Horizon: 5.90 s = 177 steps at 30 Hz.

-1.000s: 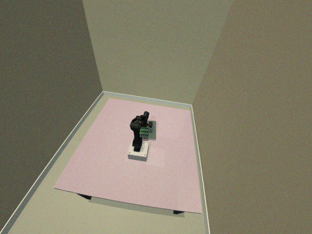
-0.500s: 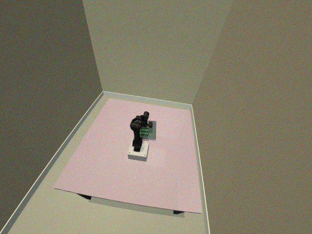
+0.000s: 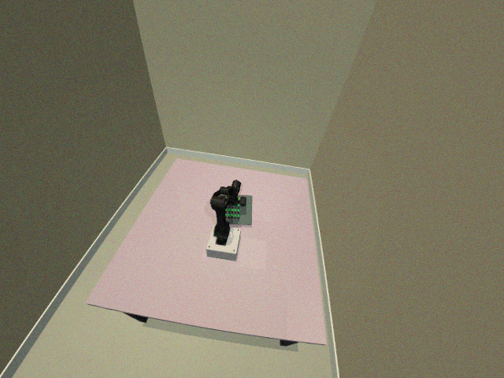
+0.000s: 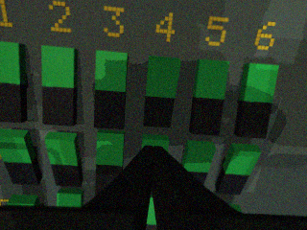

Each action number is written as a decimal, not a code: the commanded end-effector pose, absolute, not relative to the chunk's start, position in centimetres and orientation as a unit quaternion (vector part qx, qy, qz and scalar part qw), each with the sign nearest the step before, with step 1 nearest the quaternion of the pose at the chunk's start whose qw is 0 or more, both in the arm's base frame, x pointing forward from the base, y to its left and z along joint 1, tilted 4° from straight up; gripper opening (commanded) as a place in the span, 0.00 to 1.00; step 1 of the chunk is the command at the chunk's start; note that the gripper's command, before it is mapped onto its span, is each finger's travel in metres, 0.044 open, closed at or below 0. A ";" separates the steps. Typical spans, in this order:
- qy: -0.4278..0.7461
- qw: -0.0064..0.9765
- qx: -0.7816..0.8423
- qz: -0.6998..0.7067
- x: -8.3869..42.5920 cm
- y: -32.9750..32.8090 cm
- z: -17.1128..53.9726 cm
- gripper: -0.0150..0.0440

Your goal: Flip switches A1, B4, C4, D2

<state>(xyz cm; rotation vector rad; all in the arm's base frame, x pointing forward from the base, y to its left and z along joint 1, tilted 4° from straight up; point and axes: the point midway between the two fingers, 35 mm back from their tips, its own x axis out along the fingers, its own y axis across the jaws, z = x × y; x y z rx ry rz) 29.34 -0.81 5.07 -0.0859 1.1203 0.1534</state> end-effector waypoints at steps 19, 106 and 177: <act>0.520 0.850 -0.040 0.070 24.9 -1.7 10.0 0.25; 0.510 0.857 -0.039 0.070 24.0 -1.8 2.4 0.25; 0.532 0.843 -0.039 0.070 21.3 2.5 1.8 0.25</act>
